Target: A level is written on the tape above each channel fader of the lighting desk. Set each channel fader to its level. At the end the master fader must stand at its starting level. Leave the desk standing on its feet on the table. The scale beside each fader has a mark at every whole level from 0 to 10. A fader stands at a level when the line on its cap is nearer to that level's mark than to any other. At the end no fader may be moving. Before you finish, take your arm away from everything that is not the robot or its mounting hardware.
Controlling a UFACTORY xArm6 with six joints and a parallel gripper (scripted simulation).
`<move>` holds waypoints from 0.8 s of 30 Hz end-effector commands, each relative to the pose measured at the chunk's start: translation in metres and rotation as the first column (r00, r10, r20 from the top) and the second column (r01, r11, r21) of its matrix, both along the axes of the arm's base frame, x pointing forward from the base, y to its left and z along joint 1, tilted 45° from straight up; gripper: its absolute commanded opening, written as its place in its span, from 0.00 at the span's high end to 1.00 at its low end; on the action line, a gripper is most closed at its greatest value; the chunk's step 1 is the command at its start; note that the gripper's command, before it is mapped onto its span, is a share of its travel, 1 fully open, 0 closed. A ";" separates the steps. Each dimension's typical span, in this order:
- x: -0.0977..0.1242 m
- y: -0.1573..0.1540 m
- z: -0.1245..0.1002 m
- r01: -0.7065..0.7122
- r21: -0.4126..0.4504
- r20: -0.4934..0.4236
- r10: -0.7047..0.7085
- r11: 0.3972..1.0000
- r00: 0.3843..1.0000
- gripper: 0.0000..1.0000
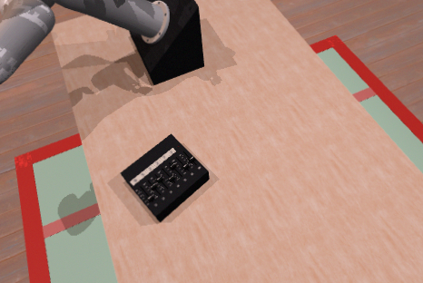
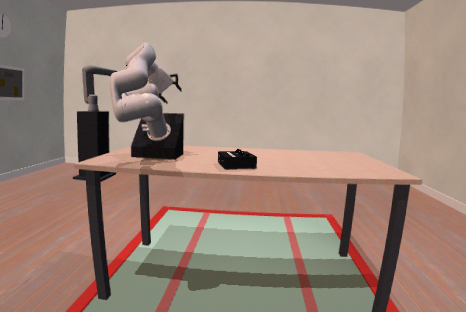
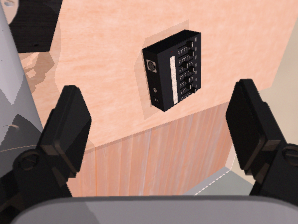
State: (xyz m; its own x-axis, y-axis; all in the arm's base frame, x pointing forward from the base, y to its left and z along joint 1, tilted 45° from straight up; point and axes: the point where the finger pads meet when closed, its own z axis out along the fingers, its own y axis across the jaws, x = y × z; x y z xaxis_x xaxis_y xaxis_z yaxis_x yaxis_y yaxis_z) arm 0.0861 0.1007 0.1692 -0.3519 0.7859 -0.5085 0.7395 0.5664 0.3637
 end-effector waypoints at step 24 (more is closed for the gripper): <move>0.007 0.005 0.008 0.087 0.030 0.019 -0.088 0.996 0.996 0.00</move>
State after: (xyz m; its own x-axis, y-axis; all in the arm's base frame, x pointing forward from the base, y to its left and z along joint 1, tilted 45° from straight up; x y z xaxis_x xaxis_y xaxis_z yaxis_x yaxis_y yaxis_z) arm 0.0871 0.1014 0.1702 -0.3399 0.7928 -0.5059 0.7457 0.5550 0.3686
